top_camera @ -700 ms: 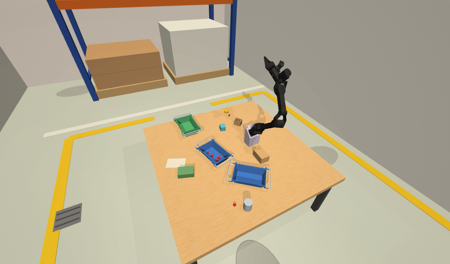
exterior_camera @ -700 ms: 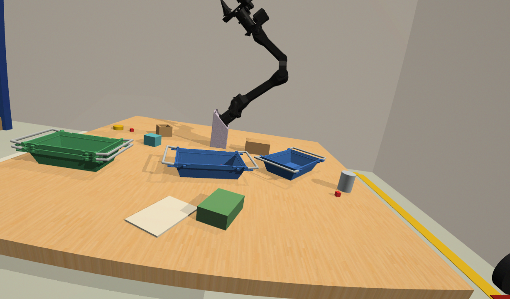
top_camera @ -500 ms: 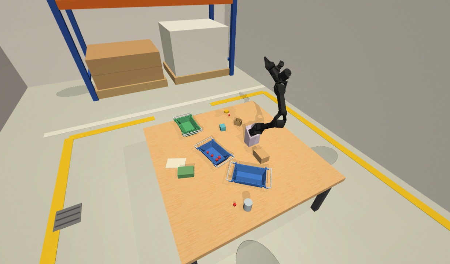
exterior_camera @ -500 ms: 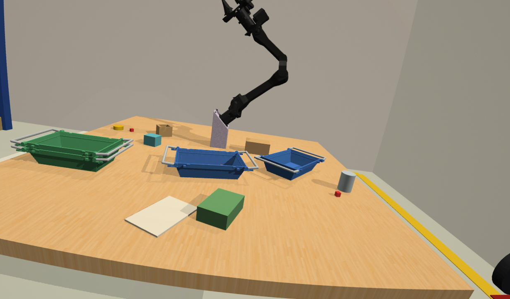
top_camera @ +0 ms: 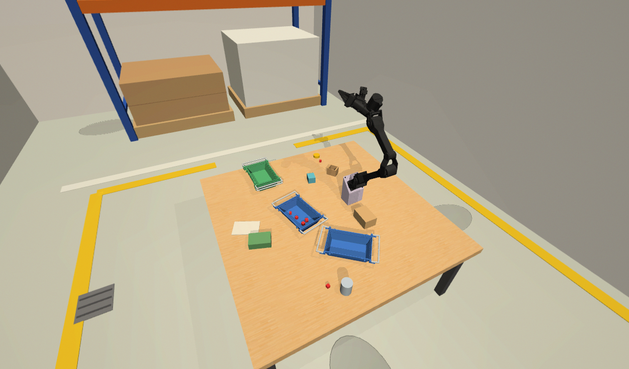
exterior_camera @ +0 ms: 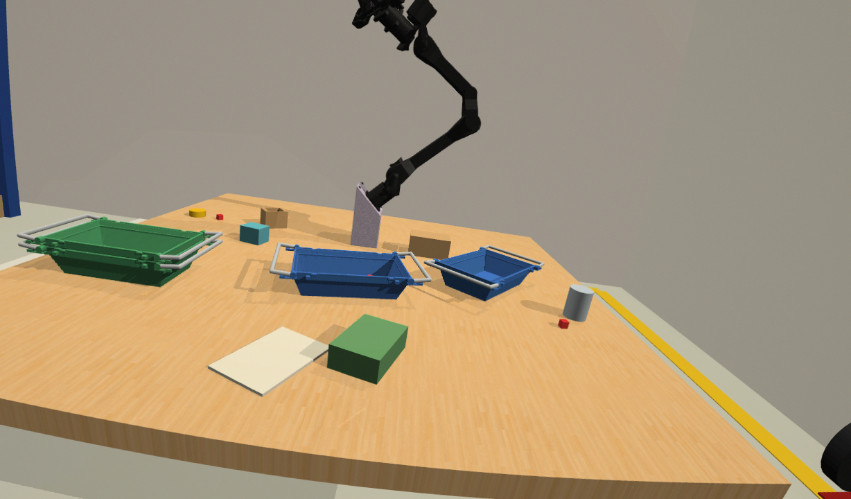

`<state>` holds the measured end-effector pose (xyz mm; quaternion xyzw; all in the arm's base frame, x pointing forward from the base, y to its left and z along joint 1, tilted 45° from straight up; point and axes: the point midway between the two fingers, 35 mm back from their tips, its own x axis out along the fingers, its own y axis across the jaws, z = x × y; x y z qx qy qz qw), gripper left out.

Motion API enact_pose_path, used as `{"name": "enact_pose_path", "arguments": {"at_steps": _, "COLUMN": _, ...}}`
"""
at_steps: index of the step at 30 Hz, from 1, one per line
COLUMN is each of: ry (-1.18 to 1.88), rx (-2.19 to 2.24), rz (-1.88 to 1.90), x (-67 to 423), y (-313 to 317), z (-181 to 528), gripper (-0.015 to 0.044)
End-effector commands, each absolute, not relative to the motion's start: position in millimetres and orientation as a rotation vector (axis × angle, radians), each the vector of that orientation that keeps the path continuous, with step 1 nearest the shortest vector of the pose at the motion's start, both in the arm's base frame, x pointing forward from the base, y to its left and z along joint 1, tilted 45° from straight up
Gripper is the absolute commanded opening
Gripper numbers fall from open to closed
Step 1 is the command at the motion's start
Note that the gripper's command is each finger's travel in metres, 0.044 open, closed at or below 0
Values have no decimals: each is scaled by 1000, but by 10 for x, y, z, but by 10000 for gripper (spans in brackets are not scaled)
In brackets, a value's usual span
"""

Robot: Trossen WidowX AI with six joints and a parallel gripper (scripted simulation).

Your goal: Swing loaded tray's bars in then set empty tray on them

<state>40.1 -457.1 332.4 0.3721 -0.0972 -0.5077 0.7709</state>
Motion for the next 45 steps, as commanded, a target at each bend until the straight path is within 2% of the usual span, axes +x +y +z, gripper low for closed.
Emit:
{"name": "enact_pose_path", "arguments": {"at_steps": 1, "ry": -73, "rx": 845, "rz": -983, "x": 991, "y": -4478, "z": 3050, "gripper": 83}}
{"name": "enact_pose_path", "arguments": {"at_steps": 8, "ry": 170, "rx": 881, "rz": -764, "x": 1955, "y": -4098, "z": 2611, "gripper": 83}}
{"name": "enact_pose_path", "arguments": {"at_steps": 16, "ry": 480, "rx": 883, "rz": -481, "x": 2968, "y": -3234, "z": 2074, "gripper": 83}}
{"name": "enact_pose_path", "arguments": {"at_steps": 26, "ry": 786, "rx": 782, "rz": -123, "x": 3616, "y": -2043, "z": 1608, "gripper": 83}}
{"name": "enact_pose_path", "arguments": {"at_steps": 34, "ry": 1068, "rx": 667, "rz": 259, "x": 3819, "y": -703, "z": 1269, "gripper": 83}}
{"name": "enact_pose_path", "arguments": {"at_steps": 42, "ry": 1324, "rx": 521, "rz": 641, "x": 3550, "y": 569, "z": 1037, "gripper": 83}}
{"name": "enact_pose_path", "arguments": {"at_steps": 45, "ry": 1366, "rx": 493, "rz": 705, "x": 3462, "y": 767, "z": 1008, "gripper": 83}}
